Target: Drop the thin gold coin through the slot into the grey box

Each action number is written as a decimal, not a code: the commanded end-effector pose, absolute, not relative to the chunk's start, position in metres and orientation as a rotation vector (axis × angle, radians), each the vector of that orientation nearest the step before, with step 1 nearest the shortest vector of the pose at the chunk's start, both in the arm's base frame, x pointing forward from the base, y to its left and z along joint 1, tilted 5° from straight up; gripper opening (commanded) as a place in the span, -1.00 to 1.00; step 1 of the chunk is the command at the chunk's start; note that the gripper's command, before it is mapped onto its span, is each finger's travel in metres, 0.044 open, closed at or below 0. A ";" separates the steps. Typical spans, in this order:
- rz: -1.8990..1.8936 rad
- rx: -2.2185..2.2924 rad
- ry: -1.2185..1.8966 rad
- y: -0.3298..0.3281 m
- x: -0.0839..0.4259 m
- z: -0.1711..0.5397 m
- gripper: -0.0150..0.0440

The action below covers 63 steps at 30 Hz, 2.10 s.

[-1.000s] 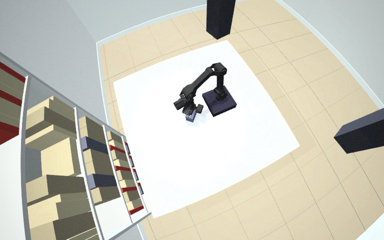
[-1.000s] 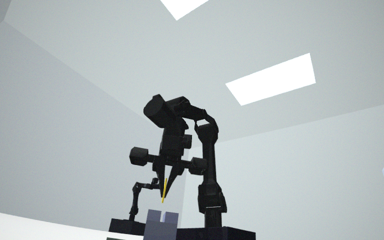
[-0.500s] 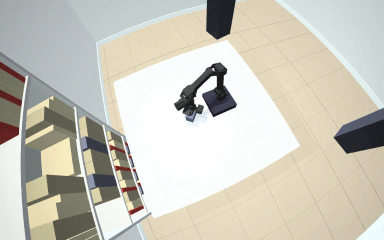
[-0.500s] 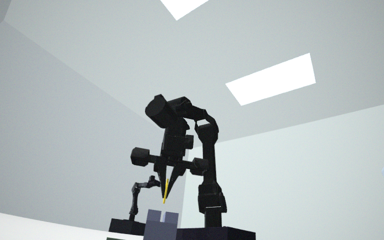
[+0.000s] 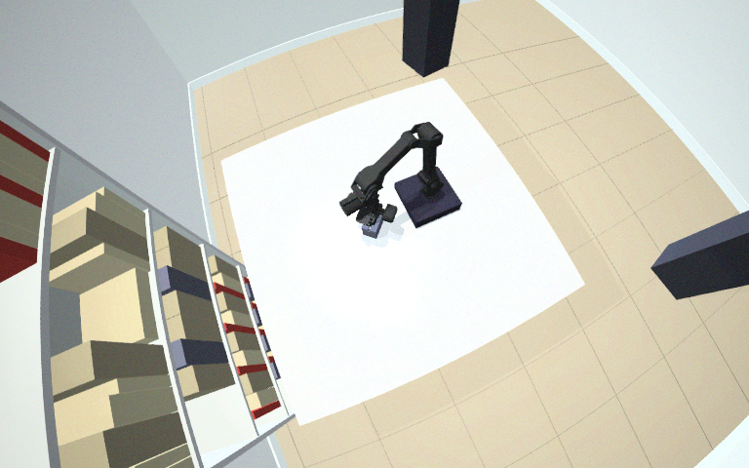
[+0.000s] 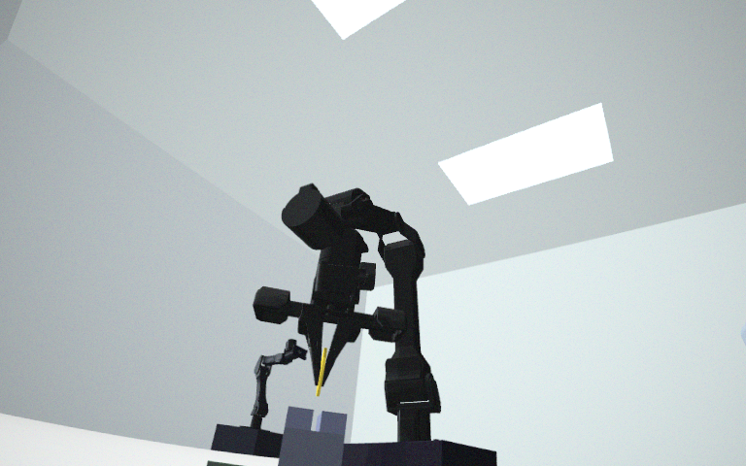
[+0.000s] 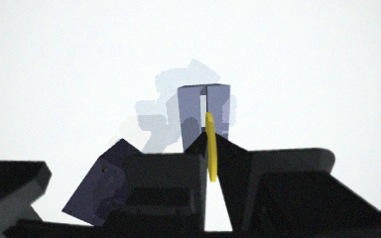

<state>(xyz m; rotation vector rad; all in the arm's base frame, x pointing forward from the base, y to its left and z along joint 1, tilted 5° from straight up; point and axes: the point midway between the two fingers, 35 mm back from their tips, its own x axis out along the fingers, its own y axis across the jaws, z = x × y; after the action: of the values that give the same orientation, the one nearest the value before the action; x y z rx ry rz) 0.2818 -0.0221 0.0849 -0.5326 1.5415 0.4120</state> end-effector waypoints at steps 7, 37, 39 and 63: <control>0.408 -0.527 1.545 -0.022 0.280 0.080 -0.49; 0.417 -0.536 1.543 -0.023 0.281 0.071 -0.49; 0.417 -0.536 1.543 -0.023 0.281 0.071 -0.49; 0.410 -0.532 1.540 -0.023 0.281 0.068 0.04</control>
<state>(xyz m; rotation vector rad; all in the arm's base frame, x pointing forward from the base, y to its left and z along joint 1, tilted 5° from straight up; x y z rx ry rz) 0.2809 -0.0228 0.0682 -0.5307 1.5405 0.4105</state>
